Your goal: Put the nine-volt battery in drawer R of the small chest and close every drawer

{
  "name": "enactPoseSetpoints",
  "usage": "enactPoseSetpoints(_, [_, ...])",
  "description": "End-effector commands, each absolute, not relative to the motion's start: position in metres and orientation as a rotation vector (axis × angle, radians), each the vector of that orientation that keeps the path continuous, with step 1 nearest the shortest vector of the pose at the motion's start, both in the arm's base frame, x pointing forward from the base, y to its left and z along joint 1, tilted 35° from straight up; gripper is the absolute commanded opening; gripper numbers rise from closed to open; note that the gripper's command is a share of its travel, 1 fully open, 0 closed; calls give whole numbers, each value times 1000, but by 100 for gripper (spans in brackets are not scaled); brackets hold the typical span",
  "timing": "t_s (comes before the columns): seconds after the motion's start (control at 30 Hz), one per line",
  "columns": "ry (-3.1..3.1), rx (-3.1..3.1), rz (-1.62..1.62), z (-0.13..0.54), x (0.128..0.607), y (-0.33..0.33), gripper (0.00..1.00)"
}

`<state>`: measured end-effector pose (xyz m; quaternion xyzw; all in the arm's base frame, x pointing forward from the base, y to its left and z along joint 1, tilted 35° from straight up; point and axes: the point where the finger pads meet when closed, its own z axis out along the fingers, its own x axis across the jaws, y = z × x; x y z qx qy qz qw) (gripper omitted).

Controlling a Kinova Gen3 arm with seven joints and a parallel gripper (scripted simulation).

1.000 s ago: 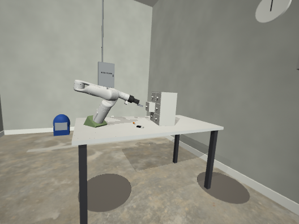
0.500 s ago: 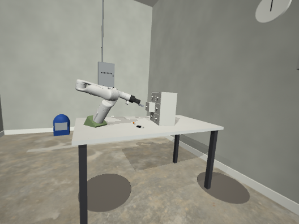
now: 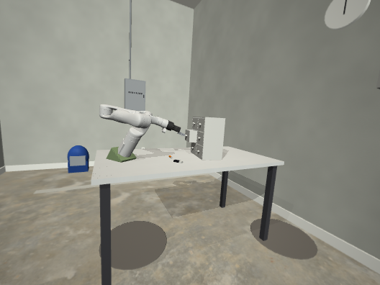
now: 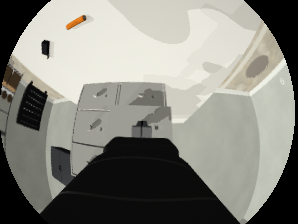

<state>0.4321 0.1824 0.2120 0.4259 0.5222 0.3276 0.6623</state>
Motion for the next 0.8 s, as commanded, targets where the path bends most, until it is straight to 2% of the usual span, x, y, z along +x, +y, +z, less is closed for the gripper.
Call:
enactPoseSetpoints(0.0, [1172,962,732,215,438,177,0])
enactPoseSetpoints(0.77, [1172,962,732,231,474,174,0])
